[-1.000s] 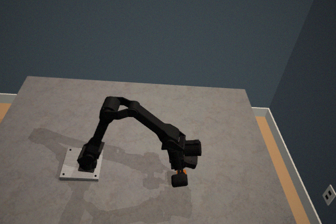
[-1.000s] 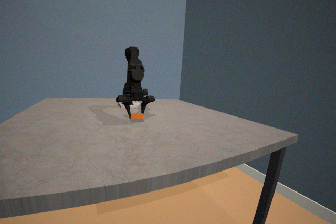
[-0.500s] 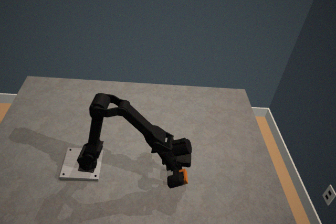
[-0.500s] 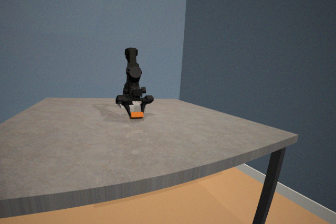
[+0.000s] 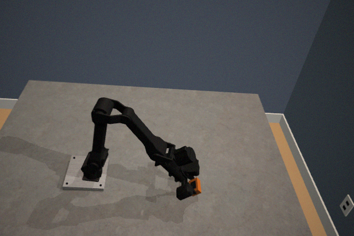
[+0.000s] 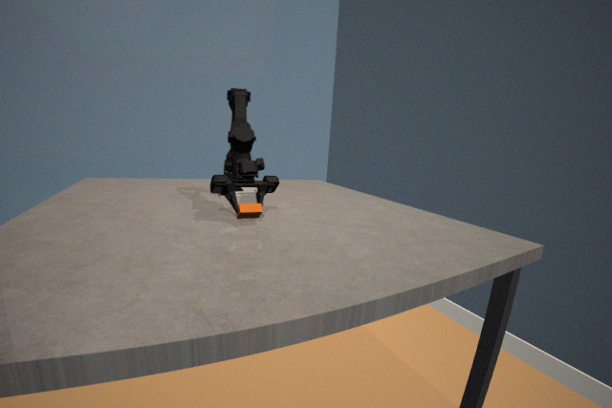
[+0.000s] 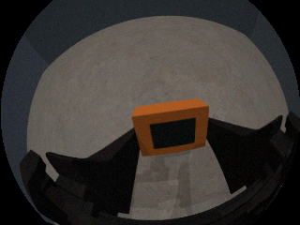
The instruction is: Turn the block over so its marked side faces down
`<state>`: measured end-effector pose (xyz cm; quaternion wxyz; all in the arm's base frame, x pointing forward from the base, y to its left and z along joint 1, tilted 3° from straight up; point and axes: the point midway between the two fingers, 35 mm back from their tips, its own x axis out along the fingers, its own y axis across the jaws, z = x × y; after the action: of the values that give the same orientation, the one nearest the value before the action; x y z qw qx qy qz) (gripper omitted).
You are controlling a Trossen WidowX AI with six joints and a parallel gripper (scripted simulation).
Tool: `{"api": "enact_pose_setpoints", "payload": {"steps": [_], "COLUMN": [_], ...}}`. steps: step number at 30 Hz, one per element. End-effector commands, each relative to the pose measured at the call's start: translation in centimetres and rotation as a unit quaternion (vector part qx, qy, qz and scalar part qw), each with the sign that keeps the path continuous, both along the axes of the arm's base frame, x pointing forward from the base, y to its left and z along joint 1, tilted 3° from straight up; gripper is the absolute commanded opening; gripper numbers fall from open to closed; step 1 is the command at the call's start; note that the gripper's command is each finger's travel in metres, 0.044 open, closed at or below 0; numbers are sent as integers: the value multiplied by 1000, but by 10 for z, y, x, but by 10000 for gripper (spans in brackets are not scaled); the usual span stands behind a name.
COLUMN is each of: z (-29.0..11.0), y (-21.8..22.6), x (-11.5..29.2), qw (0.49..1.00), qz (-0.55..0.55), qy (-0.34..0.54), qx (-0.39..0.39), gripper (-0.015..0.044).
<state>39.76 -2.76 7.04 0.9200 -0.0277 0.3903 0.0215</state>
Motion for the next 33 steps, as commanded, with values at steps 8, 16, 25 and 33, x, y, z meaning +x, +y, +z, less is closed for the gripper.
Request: {"api": "enact_pose_setpoints", "payload": {"steps": [8, 16, 25, 33], "z": [-22, -29, -30, -26], "y": [-1, -1, 0, 1], "x": [7, 7, -2, -13], "qw": [998, 992, 981, 970], "qz": [1, 3, 7, 11], "qy": [-68, -128, -194, -241], "qx": [10, 14, 16, 18], "gripper": [0, 0, 0, 0]}}
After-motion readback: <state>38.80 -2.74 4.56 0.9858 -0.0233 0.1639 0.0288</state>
